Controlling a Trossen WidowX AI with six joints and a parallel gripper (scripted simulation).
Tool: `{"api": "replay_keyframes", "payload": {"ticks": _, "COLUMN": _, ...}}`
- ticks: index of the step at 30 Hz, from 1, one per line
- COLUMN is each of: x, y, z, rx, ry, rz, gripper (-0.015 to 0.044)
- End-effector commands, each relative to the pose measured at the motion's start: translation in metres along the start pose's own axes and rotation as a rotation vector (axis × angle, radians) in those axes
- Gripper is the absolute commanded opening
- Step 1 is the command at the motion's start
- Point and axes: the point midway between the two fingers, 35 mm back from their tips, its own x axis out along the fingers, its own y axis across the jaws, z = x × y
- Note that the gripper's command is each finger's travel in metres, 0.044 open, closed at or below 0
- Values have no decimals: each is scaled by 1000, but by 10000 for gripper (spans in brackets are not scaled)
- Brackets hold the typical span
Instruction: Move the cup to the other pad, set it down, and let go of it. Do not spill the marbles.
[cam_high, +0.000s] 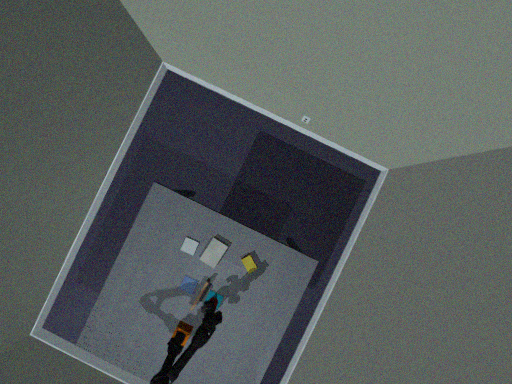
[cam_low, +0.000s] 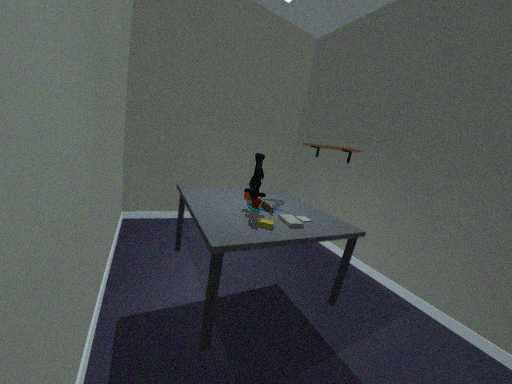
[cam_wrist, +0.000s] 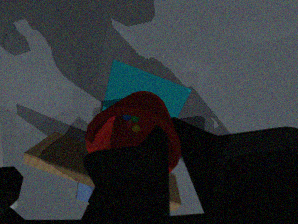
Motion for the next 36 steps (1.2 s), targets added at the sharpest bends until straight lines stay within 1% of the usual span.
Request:
{"api": "replay_keyframes", "payload": {"ticks": 1, "x": -1, "y": 0, "z": 0, "rx": 0, "ry": -1, "rz": 0, "gripper": 0}}
{"api": "replay_keyframes", "payload": {"ticks": 8, "x": -1, "y": 0, "z": 0, "rx": 0, "ry": -1, "rz": 0, "gripper": 0}}
{"api": "replay_keyframes", "payload": {"ticks": 13, "x": -1, "y": 0, "z": 0, "rx": 0, "ry": -1, "rz": 0, "gripper": 128}}
{"api": "replay_keyframes", "payload": {"ticks": 22, "x": -3, "y": 0, "z": 0, "rx": 0, "ry": 0, "rz": 1, "gripper": 128}}
{"api": "replay_keyframes", "payload": {"ticks": 36, "x": -25, "y": 1, "z": 1, "rx": -2, "ry": 1, "rz": 2, "gripper": 128}}
